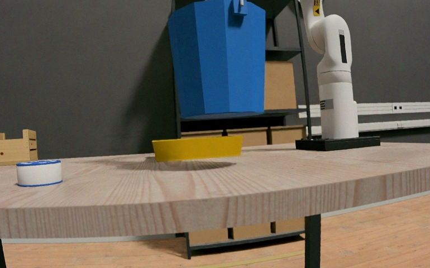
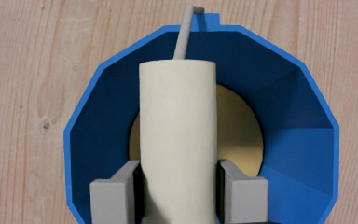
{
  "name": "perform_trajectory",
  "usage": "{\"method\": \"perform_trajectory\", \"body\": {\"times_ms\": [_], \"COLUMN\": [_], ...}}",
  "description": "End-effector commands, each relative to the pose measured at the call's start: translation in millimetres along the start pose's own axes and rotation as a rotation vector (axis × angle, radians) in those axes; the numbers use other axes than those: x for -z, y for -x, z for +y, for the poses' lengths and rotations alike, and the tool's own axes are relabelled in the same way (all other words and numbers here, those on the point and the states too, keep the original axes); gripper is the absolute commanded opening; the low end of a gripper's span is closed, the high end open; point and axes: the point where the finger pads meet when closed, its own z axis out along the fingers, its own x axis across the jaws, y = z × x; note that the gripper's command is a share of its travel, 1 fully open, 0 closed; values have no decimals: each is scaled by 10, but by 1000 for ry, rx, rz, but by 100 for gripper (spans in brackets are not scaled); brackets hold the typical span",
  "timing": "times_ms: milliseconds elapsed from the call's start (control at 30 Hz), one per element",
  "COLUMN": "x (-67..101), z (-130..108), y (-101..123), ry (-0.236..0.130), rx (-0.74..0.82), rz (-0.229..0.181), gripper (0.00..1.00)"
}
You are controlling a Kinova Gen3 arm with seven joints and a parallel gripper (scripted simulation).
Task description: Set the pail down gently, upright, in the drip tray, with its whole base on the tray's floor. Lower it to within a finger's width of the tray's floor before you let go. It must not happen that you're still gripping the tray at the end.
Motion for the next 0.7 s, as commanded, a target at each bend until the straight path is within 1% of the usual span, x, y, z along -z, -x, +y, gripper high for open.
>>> {"method": "perform_trajectory", "body": {"times_ms": [0,167,667], "x": [32,31,36], "z": [38,69,276], "y": [3,3,11], "ry": [-5,-7,-8], "rx": [0,0,0], "rz": [8,9,14], "gripper": [0,0,0]}}
